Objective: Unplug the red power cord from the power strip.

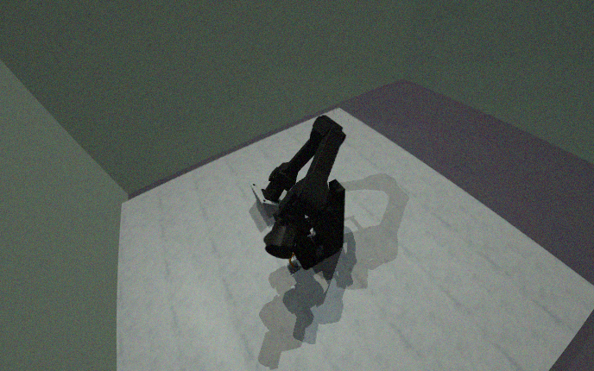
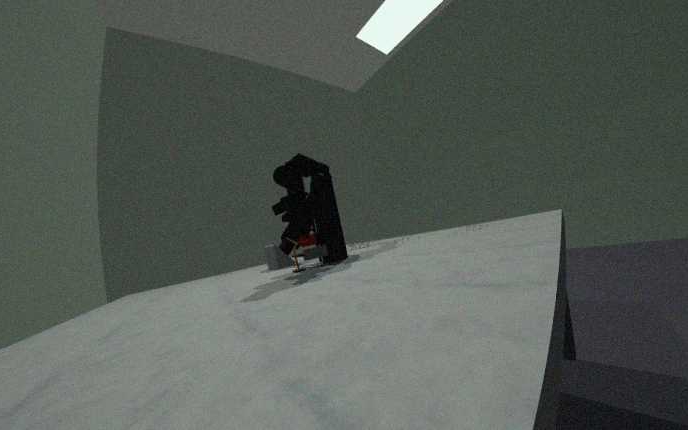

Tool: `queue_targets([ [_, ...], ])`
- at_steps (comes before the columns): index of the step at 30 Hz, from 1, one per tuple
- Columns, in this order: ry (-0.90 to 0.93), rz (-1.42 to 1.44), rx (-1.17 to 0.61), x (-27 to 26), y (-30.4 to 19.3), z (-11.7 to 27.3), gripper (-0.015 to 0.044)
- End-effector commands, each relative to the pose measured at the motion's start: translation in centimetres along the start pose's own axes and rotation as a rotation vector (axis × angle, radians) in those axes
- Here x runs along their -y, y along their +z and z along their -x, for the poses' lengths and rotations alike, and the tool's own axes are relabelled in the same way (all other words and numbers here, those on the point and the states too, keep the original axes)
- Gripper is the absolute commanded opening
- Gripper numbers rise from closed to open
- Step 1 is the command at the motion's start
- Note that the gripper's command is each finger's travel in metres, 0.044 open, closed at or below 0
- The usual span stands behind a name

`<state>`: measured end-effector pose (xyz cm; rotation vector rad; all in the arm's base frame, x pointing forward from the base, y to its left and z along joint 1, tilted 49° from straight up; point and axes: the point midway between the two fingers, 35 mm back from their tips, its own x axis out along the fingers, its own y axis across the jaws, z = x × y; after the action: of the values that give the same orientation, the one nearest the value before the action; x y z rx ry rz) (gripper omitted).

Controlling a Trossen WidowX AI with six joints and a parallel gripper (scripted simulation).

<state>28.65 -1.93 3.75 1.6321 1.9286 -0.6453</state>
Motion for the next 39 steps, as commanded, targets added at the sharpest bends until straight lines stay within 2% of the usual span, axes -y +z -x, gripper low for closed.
queue_targets([
  [1, 0.002, 0.003, 0.000, 0.0, 0.0, 0.0, 0.0028],
  [3, 0.002, 0.002, 0.000, 0.0, 0.0, 0.0, 0.0000],
  [39, 0.005, -0.004, 0.001, -0.1, 5.5, 0.7, 0.0000],
])
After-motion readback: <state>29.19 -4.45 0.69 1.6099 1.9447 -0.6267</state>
